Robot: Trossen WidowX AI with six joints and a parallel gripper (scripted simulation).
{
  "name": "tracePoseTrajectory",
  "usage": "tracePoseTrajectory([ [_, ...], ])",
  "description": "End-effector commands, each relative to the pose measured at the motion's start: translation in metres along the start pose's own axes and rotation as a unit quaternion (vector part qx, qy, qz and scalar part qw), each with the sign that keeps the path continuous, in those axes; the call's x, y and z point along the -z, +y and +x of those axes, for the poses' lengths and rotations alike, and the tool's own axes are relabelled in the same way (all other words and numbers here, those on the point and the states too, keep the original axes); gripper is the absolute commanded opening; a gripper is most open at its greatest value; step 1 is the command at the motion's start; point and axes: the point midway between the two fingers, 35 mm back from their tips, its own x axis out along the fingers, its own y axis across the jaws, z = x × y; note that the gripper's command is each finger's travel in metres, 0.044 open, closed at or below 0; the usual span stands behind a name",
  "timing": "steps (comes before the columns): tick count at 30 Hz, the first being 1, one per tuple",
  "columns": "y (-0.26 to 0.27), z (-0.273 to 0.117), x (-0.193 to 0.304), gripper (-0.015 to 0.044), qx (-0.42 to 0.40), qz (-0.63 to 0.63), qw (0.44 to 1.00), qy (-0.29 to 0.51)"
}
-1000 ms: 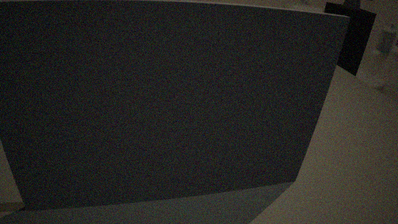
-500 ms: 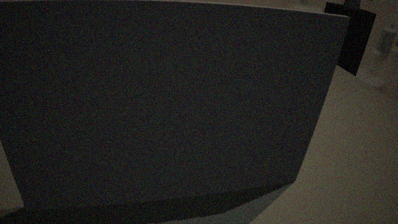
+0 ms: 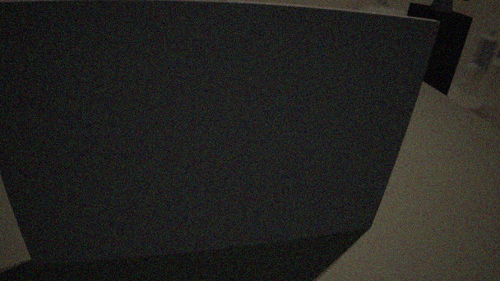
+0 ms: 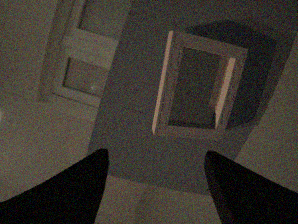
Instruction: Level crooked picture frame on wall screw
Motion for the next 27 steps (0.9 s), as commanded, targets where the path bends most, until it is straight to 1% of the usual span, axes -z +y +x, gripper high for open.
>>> tracePoseTrajectory([
  [1,0.0,0.0,0.0,0.026,-0.001,-0.002,1.0,0.0],
  [9,0.0,0.001,0.0,0.026,0.0,0.001,1.0,0.0],
  [15,0.0,0.035,0.0,0.026,-0.012,0.029,0.999,-0.009],
  [20,-0.016,0.062,-0.002,0.026,-0.024,0.047,0.998,-0.02],
  [24,-0.034,0.073,-0.004,0.026,-0.031,0.056,0.998,-0.026],
  [27,-0.035,0.074,-0.004,0.026,-0.032,0.056,0.998,-0.026],
])
